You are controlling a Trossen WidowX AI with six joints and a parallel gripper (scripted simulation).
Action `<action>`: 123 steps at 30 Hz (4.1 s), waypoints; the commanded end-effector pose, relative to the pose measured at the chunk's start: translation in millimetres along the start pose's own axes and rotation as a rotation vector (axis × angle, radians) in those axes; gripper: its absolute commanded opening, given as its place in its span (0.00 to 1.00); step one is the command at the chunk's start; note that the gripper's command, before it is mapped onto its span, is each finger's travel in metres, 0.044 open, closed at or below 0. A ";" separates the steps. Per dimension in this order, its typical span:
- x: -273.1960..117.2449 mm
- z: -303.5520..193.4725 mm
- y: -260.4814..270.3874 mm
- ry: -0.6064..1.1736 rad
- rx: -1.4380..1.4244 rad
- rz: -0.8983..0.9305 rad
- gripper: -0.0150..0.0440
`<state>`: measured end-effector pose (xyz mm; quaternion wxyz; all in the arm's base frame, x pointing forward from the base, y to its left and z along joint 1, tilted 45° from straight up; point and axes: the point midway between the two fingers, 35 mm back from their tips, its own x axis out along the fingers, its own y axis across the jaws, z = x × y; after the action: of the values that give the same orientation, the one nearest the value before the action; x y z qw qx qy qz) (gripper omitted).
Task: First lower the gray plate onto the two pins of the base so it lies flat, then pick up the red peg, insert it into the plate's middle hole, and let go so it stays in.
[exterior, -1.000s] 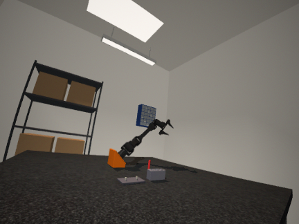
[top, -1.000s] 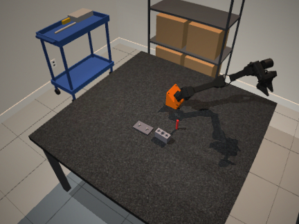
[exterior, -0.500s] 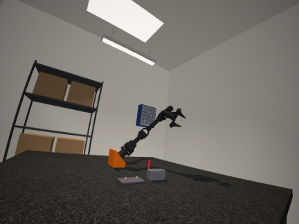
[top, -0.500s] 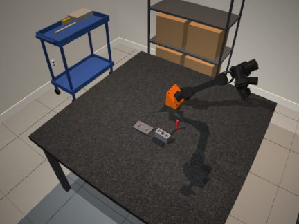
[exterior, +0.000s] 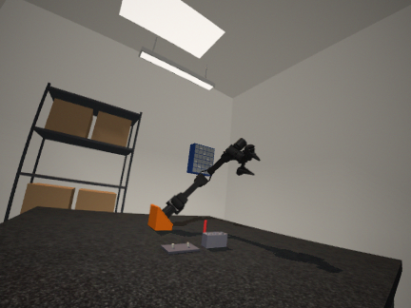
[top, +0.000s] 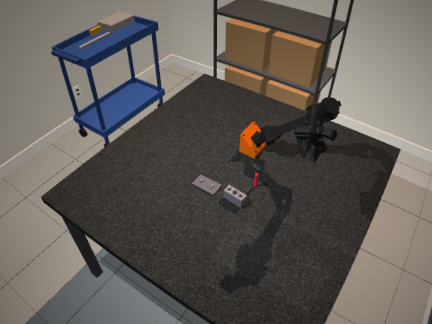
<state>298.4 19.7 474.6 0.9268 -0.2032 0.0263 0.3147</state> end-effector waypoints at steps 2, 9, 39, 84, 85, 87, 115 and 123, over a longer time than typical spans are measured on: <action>16.9 -34.9 -10.1 0.082 0.002 0.028 1.00; 58.0 -138.0 -12.7 0.294 -0.023 0.228 1.00; 108.5 -343.3 105.1 0.432 -0.045 0.905 1.00; 148.2 -366.9 160.8 0.428 -0.044 0.905 0.96; 148.2 -366.9 160.8 0.428 -0.044 0.905 0.91; 148.2 -366.9 160.8 0.428 -0.044 0.905 0.82; 143.1 -363.2 148.5 0.431 -0.046 0.904 0.25; 132.3 -355.8 127.3 0.436 -0.048 0.903 0.25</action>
<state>355.0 54.3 74.2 0.6670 -0.2497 0.2973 0.6359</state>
